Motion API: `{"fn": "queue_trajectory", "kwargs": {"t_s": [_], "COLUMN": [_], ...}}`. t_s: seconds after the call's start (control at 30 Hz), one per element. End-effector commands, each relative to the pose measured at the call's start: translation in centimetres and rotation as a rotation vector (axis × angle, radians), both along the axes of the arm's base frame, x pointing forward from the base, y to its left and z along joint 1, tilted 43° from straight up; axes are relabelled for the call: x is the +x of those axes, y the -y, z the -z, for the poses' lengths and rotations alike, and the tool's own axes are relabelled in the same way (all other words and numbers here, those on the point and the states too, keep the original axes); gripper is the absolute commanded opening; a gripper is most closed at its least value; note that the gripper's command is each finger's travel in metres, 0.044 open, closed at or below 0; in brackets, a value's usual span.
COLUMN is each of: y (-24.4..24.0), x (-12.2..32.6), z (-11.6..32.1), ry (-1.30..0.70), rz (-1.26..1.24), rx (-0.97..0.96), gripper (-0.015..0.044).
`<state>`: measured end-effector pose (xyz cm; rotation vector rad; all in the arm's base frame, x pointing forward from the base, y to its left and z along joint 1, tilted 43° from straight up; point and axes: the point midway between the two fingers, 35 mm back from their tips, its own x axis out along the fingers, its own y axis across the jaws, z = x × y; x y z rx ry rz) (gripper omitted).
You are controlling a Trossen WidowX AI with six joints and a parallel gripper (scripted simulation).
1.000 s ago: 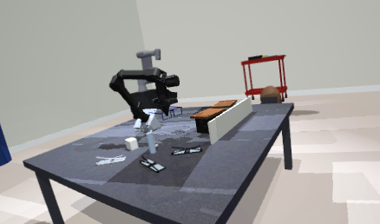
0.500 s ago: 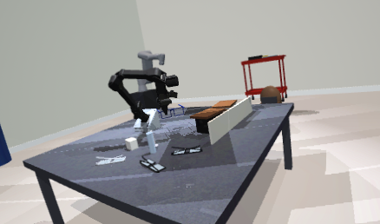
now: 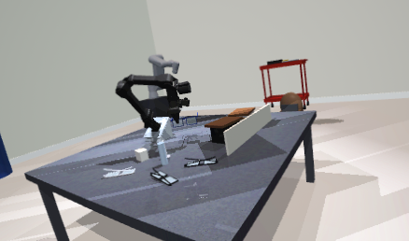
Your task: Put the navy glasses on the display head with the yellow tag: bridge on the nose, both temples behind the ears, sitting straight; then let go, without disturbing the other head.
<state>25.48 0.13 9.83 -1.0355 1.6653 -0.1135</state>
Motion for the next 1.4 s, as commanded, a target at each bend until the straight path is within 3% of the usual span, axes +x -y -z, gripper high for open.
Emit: {"fn": "queue_trajectory", "kwargs": {"t_s": [0.0, 1.37], "y": [0.2, 2.5], "x": [-0.2, 0.2], "z": [0.4, 3.2], "ry": [0.004, 0.006], "rz": [0.011, 0.01], "rx": [0.001, 0.005], "gripper": [0.0, 0.0]}}
